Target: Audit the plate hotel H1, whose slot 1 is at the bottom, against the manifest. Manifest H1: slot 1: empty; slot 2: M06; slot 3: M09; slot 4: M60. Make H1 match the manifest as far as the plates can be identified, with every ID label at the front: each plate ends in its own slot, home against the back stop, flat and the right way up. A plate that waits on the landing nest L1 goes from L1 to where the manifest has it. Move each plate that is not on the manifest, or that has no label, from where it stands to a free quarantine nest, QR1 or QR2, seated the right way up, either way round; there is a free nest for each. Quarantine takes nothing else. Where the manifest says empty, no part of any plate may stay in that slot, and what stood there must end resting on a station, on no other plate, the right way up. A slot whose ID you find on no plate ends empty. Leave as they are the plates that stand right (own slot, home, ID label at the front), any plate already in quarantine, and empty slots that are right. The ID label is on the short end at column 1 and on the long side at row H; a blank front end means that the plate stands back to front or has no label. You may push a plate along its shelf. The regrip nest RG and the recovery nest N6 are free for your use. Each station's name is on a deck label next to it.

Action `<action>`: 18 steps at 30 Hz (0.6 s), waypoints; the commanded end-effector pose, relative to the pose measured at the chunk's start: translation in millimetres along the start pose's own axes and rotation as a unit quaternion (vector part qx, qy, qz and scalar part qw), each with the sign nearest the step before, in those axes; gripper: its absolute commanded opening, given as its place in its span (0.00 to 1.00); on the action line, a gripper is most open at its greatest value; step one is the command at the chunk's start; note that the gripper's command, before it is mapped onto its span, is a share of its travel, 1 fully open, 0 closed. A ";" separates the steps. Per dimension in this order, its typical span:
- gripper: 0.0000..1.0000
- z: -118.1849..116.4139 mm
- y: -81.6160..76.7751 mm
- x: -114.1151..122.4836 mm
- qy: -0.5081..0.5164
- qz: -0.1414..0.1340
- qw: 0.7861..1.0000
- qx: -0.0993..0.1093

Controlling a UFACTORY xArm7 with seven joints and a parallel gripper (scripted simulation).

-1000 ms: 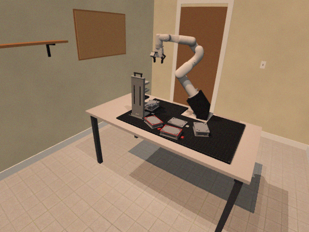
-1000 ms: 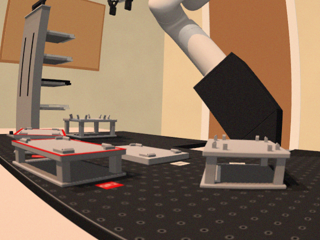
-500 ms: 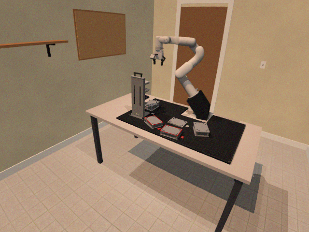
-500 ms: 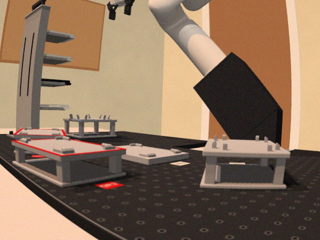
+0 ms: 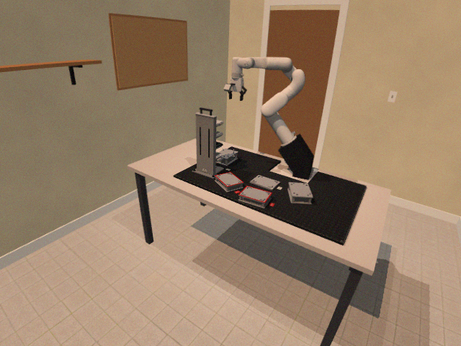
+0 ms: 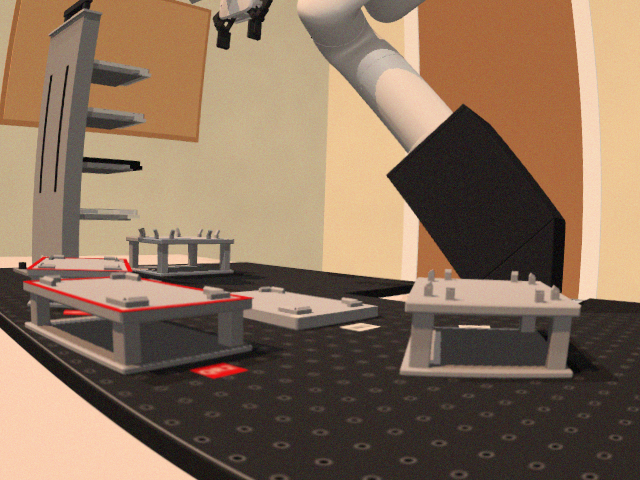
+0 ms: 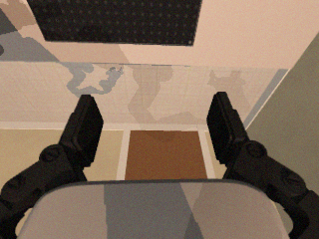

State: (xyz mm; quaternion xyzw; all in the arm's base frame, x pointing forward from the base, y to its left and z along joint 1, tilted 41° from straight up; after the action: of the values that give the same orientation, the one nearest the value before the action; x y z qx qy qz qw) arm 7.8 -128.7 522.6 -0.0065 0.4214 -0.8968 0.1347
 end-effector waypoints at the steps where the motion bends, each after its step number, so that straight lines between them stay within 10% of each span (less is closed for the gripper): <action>1: 1.00 0.5 3.5 0.0 0.000 0.000 1.000 0.002; 18: 1.00 0.5 28.5 0.0 0.000 0.000 1.000 0.002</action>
State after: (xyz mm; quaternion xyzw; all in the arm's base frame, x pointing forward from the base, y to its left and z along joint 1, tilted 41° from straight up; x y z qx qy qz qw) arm 14.1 -144.9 502.4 -0.0065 0.4213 -0.8968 0.1347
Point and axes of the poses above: the point where the finger pads meet when closed, its own y axis out along the fingers, its own z axis across the jaws, x = y × z, the point moved 7 cm from there along -y, back along the fingers, and after that the axes turned 1 degree about y, right-handed, at the moved point
